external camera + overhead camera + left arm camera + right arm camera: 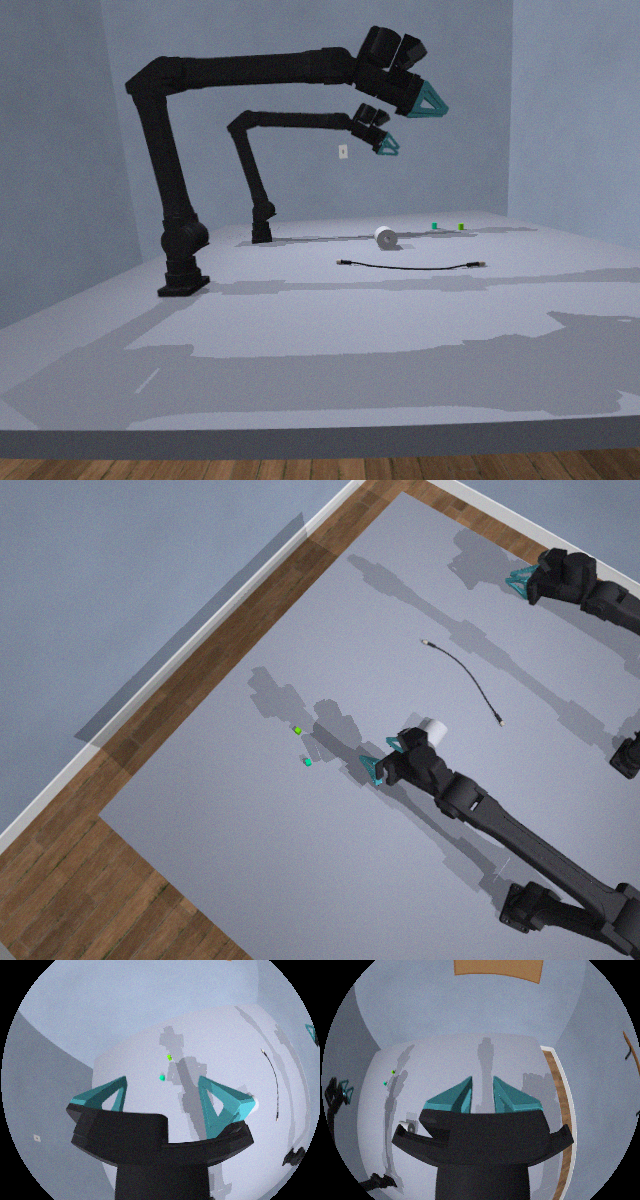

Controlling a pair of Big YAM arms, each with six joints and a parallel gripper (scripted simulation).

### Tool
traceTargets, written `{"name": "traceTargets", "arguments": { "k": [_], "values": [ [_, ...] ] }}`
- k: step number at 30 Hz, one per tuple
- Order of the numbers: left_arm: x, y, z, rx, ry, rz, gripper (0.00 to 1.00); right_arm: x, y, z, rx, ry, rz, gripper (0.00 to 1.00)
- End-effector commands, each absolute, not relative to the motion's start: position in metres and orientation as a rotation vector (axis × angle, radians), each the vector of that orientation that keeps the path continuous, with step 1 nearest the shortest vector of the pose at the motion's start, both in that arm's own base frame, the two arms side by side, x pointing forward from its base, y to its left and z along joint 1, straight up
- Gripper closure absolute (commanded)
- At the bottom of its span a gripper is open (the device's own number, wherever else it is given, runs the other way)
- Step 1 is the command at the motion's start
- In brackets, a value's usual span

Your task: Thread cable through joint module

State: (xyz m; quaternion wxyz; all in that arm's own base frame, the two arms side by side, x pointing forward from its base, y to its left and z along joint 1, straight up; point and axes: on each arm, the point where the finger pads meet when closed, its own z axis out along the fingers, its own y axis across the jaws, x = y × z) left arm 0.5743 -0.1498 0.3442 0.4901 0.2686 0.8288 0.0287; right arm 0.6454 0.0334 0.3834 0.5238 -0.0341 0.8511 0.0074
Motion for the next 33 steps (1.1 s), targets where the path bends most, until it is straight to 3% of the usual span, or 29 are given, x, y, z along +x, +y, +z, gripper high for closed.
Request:
{"name": "traceTargets", "arguments": {
  "k": [1,17,33],
  "values": [
    [0.576,-0.113,0.386,0.433,1.933,0.042,0.04,0.679,0.056,0.397,-0.134,2.089,0.029,0.73],
    [0.532,-0.013,0.482,0.011,1.612,-0.018,0.04,0.74,0.101,0.242,-0.265,2.543,0.035,0.73],
    [0.514,0.006,0.503,0.004,1.557,0.024,0.04,0.746,0.134,0.12,-0.385,2.883,0.029,0.73]
  ]
}}
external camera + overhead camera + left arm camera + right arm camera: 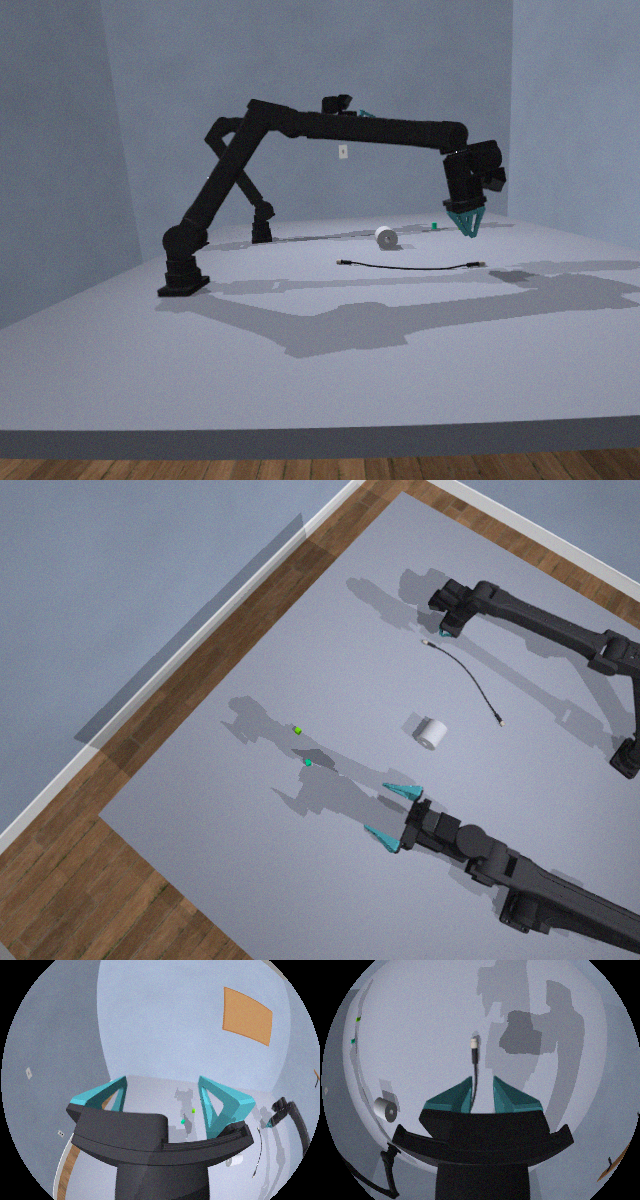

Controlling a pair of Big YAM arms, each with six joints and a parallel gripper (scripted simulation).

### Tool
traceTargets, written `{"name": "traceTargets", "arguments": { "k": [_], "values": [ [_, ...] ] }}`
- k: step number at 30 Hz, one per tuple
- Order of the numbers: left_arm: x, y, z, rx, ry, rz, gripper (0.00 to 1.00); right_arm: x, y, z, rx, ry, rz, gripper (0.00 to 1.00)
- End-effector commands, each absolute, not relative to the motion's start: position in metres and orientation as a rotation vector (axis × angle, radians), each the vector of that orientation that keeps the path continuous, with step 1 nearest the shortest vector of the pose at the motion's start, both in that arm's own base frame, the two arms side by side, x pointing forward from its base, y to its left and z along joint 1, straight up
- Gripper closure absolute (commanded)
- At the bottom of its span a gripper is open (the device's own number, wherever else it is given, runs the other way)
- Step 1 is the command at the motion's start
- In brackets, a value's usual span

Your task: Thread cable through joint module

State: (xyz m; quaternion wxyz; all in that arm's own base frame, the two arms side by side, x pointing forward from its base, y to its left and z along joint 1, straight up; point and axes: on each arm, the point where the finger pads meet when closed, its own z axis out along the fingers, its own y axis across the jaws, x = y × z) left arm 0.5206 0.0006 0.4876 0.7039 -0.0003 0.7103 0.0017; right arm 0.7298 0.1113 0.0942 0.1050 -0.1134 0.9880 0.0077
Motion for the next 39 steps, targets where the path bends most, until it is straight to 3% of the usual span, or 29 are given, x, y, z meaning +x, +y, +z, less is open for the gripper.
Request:
{"name": "traceTargets", "arguments": {
  "k": [1,10,12,14,23,28,39],
  "values": [
    [0.514,0.002,0.514,0.009,1.538,0.018,0.04,0.746,0.136,0.114,-0.393,2.899,0.029,0.73],
    [0.522,0.002,0.503,0.008,1.559,0.015,0.04,0.747,0.122,0.094,-0.377,2.958,0.022,0.73],
    [0.522,0.002,0.503,0.008,1.559,0.015,0.04,0.749,0.127,0.136,-0.366,2.896,0.026,0.73],
    [0.522,0.002,0.503,0.008,1.559,0.015,0.04,0.743,0.142,0.085,-0.401,2.965,0.026,0.73],
    [0.522,0.002,0.503,0.008,1.559,0.015,0.04,0.735,0.107,0.065,-0.334,3.02,0.015,0.73],
    [0.522,0.002,0.503,0.008,1.559,0.015,0.04,0.734,0.147,0.1,-0.416,2.944,0.029,0.73],
    [0.522,0.002,0.503,0.008,1.559,0.015,0.04,0.728,0.127,0.045,-0.385,3.017,0.019,0.73]
  ]
}}
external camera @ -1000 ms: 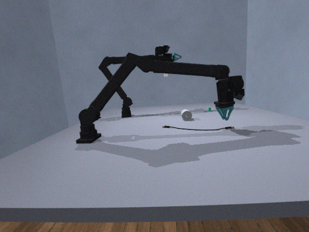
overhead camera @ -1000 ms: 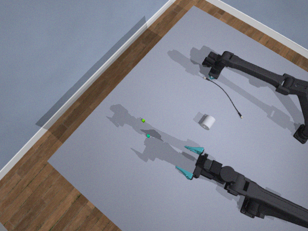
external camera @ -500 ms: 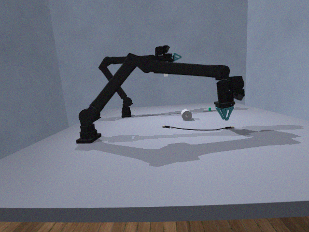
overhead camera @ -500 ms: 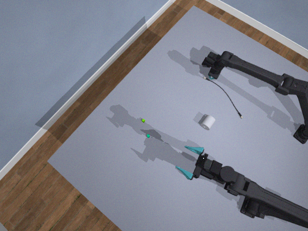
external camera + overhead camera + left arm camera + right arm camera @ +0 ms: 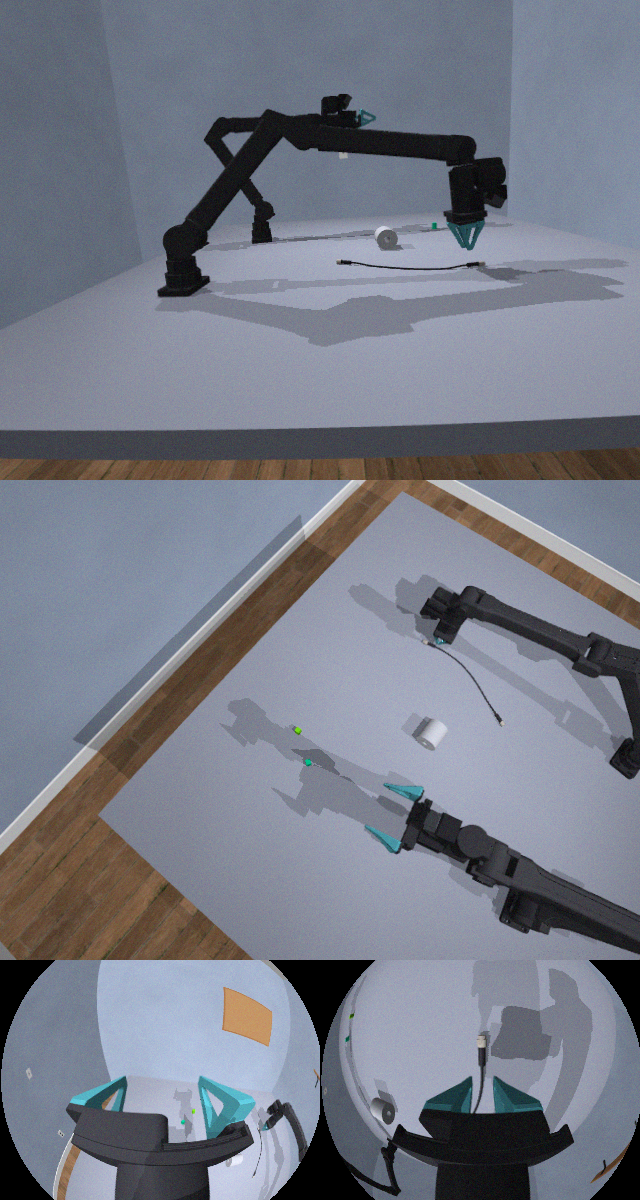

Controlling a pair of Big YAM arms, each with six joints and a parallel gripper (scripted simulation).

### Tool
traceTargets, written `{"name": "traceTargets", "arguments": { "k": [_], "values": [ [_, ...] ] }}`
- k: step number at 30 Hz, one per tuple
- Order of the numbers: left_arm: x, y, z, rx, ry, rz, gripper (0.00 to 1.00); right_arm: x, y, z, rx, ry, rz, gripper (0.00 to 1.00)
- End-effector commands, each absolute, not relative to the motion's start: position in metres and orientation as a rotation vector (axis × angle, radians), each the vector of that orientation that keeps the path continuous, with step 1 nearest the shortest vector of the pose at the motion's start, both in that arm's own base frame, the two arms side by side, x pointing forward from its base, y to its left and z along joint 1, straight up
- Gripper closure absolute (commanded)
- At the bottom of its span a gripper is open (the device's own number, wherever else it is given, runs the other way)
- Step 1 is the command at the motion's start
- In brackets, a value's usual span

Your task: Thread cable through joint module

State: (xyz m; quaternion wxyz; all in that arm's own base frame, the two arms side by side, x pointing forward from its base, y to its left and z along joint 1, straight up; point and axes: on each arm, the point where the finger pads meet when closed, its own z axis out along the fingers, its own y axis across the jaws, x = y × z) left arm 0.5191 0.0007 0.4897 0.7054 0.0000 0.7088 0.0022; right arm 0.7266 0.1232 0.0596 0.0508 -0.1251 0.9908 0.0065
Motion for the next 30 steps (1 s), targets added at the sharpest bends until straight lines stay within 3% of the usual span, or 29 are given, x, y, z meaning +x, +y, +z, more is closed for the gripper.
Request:
{"name": "traceTargets", "arguments": {
  "k": [1,30],
  "values": [
    [0.522,0.002,0.503,0.008,1.559,0.015,0.04,0.734,0.127,0.051,-0.381,2.999,0.019,0.73],
    [0.522,0.002,0.503,0.008,1.559,0.015,0.04,0.735,0.136,0.01,-0.39,3.0,0.019,0.73]
  ]
}}
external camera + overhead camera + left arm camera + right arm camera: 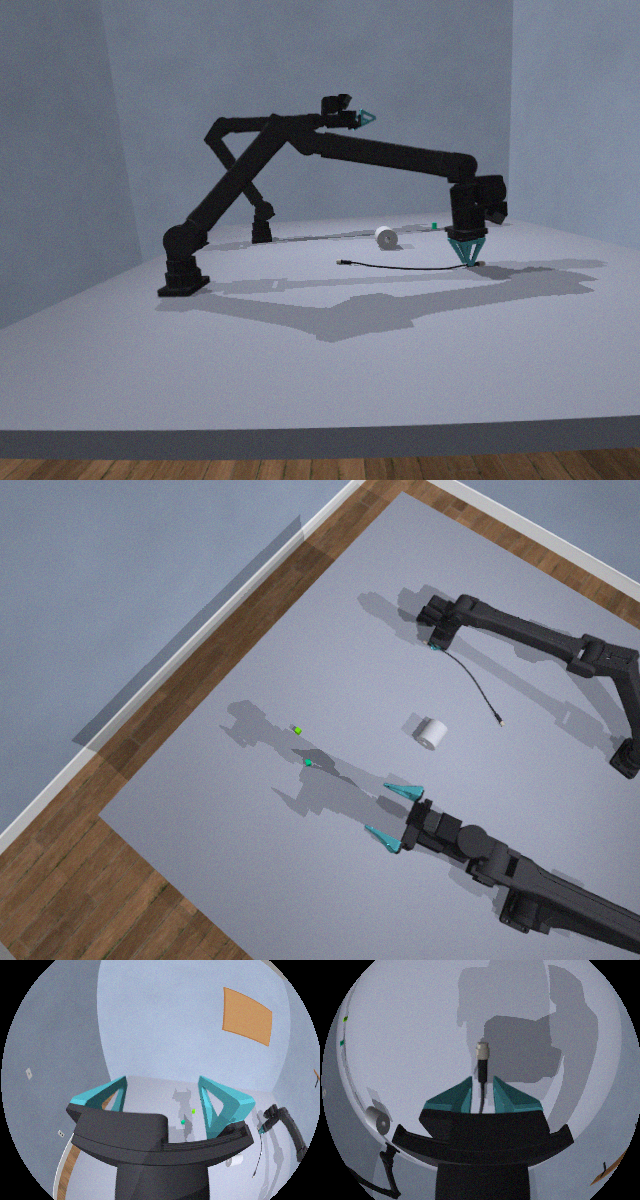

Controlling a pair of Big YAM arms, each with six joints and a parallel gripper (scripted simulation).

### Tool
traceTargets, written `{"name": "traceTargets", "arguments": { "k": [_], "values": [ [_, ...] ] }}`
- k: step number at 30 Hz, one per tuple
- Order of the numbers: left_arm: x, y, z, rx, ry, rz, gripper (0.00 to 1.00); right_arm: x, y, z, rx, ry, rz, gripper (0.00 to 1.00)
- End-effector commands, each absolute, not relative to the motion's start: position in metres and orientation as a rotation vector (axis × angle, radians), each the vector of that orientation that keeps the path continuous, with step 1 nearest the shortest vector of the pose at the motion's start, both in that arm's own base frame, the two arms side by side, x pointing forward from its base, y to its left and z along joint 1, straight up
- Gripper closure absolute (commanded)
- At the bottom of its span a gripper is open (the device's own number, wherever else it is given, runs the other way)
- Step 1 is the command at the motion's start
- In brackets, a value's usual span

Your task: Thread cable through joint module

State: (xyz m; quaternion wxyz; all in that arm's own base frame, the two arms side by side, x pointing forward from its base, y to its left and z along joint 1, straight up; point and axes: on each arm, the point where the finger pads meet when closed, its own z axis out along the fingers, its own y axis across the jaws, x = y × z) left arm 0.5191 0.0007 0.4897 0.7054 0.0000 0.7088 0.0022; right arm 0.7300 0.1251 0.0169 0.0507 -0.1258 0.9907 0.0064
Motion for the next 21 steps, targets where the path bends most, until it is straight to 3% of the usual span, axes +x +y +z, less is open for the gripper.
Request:
{"name": "traceTargets", "arguments": {
  "k": [1,5,6,21],
  "values": [
    [0.522,0.002,0.503,0.008,1.559,0.015,0.04,0.735,0.136,0.007,-0.392,2.999,0.019,0.73],
    [0.522,0.002,0.503,0.008,1.559,0.015,0.04,0.742,0.14,0.043,-0.392,2.958,0.023,0.73],
    [0.522,0.002,0.503,0.008,1.559,0.015,0.04,0.74,0.139,0.027,-0.393,2.98,0.021,1.0],
    [0.522,0.002,0.503,0.008,1.559,0.015,0.04,0.747,0.138,0.044,-0.388,2.958,0.022,1.0]
  ]
}}
